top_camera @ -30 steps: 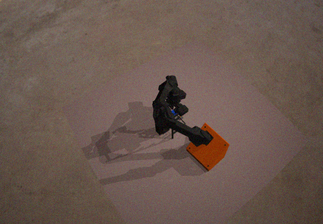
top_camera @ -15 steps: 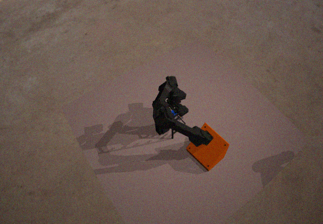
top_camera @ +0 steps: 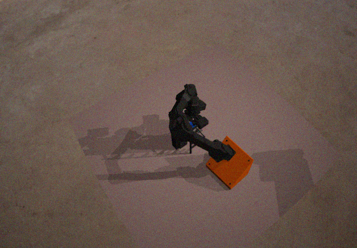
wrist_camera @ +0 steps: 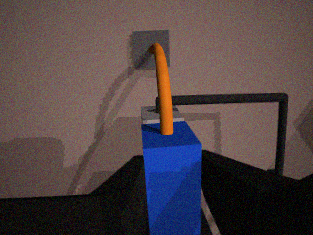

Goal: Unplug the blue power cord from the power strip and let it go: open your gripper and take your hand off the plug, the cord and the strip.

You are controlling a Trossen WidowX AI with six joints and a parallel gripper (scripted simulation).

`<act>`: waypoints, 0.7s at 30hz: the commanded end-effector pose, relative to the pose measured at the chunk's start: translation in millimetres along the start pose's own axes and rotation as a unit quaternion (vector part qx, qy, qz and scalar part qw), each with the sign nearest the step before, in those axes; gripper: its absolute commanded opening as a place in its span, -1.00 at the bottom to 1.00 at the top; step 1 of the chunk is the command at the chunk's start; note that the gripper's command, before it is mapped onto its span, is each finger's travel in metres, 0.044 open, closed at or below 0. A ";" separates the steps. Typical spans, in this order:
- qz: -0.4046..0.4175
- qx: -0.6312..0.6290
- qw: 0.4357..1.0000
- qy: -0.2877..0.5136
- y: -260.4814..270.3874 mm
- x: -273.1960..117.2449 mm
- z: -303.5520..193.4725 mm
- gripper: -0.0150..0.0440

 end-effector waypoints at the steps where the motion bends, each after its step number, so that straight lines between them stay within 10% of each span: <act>1: 0.001 0.001 1.000 -0.012 -0.3 -3.5 13.9 -0.49; 21: 0.001 0.002 1.000 -0.013 -5.4 -8.7 45.9 -0.49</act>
Point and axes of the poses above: the point midway between the two fingers, 35 mm back from their tips, its own x axis out along the fingers, its own y axis across the jaws, z = x × y, the point moved 6 cm from there along -x, back along the fingers, and after that the axes turned 9 degrees about -x, right-handed, at the moved point
